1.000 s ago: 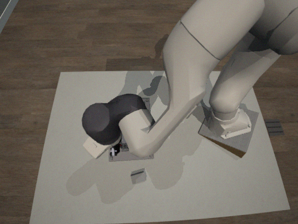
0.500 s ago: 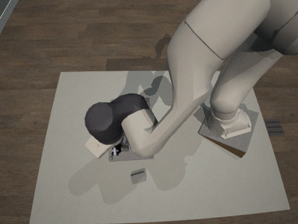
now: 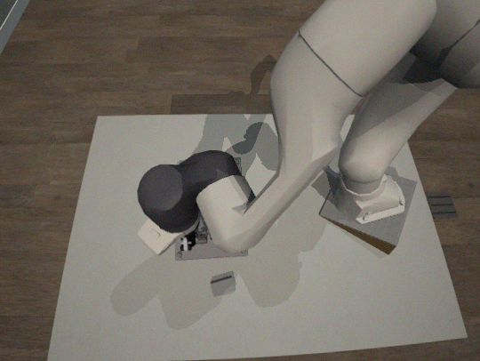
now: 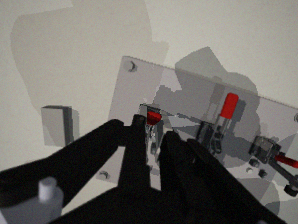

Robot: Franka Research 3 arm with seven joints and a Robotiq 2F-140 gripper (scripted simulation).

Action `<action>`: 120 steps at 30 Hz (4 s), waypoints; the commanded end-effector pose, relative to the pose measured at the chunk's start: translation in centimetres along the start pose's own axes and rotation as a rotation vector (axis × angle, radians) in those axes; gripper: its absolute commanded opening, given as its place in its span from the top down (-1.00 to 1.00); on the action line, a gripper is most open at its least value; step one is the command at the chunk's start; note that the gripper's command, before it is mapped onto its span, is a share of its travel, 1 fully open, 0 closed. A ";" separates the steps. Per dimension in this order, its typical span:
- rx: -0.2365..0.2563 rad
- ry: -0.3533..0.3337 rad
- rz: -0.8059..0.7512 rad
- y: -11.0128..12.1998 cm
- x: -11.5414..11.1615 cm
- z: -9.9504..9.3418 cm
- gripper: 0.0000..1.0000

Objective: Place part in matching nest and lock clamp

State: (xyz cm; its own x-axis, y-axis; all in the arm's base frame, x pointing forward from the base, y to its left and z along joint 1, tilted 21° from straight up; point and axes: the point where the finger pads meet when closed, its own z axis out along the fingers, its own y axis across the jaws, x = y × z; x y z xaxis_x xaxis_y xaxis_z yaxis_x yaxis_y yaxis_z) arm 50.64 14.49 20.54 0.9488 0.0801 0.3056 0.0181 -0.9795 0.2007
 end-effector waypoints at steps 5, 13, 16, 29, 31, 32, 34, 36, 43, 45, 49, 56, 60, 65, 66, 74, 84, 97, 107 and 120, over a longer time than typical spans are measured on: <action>-0.003 -0.017 -0.001 0.0 -0.7 0.2 1.00; -0.003 -0.017 -0.001 0.0 -0.7 0.2 1.00; -0.003 -0.017 -0.001 0.0 -0.7 0.2 1.00; -0.003 -0.017 -0.001 0.0 -0.7 0.2 1.00; -0.003 -0.017 -0.001 0.0 -0.8 0.2 1.00; -0.003 -0.017 -0.001 0.0 -0.9 0.2 1.00; -0.003 -0.017 -0.001 0.0 -1.0 0.2 1.00; -0.003 -0.017 -0.001 0.0 -1.2 0.2 1.00; -0.003 -0.017 -0.001 0.0 -1.6 0.2 1.00; -0.003 -0.017 -0.001 0.0 -1.7 0.2 1.00; -0.003 -0.017 -0.001 0.0 -1.8 0.2 1.00; -0.003 -0.017 -0.001 0.0 -1.8 0.2 1.00; -0.003 -0.017 -0.001 0.0 -1.8 0.2 1.00; -0.003 -0.017 -0.001 0.0 -1.8 0.2 1.00; -0.003 -0.017 -0.001 0.0 -1.8 0.2 1.00; -0.003 -0.017 -0.001 0.0 -1.8 0.2 1.00; -0.003 -0.017 -0.001 0.0 -1.8 0.2 0.44; -0.003 -0.017 -0.001 0.0 -1.8 0.2 0.44; -0.003 -0.017 -0.001 0.0 -1.8 0.2 0.44; -0.003 -0.017 -0.001 0.0 -1.7 -2.4 0.44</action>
State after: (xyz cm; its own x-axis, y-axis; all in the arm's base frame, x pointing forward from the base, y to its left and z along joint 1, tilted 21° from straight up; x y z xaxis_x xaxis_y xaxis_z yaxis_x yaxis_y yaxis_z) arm 48.80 14.64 21.53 0.9506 0.0701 0.3022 0.0082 -0.9794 0.2016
